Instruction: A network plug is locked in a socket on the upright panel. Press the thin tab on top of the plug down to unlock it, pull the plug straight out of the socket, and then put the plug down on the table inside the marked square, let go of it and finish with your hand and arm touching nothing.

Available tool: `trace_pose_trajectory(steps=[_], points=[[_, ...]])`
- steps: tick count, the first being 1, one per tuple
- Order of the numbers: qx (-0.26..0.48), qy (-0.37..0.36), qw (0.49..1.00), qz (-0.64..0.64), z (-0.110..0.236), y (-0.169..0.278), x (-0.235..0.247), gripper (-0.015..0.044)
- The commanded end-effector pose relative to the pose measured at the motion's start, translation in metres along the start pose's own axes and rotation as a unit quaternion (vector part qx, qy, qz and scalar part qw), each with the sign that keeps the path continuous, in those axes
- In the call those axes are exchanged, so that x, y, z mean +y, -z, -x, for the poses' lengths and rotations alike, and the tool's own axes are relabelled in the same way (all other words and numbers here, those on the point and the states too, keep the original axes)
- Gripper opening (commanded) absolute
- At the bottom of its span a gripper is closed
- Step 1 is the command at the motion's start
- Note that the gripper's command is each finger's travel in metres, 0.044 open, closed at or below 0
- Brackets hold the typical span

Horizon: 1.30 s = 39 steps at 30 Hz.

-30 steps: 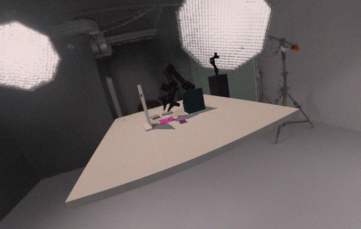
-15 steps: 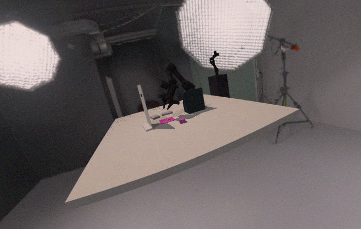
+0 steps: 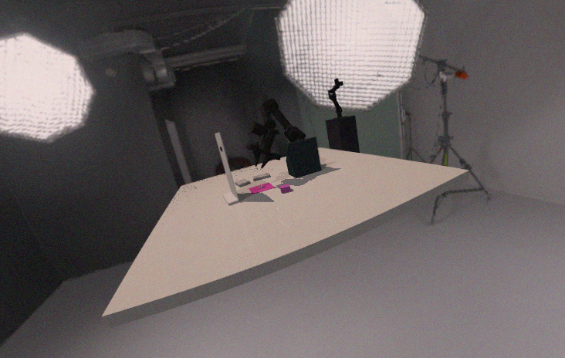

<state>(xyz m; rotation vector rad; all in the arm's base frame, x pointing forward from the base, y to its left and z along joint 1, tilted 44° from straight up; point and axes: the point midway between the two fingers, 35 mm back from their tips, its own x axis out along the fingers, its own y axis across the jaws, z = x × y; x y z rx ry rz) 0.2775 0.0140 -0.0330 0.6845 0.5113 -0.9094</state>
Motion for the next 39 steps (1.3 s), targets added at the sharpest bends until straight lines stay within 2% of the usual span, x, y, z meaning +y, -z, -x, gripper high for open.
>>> trace_pose_trajectory(steps=[1,6,35,39], points=[[-0.003,-0.004,1.0,-0.006,0.007,-0.002,0.005,0.0156],[0.0,-0.001,1.0,-0.001,0.007,0.0,0.006,0.0156],[-0.001,-0.004,1.0,-0.006,0.092,-0.002,0.063,0.0156],[-0.002,-0.004,1.0,-0.006,0.095,-0.002,0.064,0.0156]])
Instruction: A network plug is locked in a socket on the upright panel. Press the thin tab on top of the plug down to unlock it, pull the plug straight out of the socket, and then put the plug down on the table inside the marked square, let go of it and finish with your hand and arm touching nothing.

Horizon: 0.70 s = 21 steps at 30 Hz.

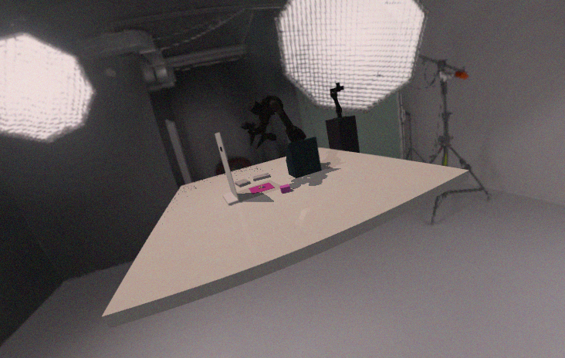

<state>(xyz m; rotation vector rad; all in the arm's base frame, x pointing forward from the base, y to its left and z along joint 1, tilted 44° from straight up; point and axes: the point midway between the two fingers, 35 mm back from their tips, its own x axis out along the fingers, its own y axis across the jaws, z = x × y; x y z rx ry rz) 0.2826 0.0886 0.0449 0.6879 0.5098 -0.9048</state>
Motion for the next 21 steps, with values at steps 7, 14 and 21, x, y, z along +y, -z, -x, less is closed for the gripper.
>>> trace_pose_trajectory(steps=[7,14,21], points=[[-0.002,-0.002,1.0,-0.005,0.0057,-0.0028,0.0025,0.034],[-0.002,-0.002,1.0,-0.005,0.0057,-0.0028,0.0025,0.044],[-0.002,-0.002,1.0,-0.005,0.0057,-0.0028,0.0025,0.044]])
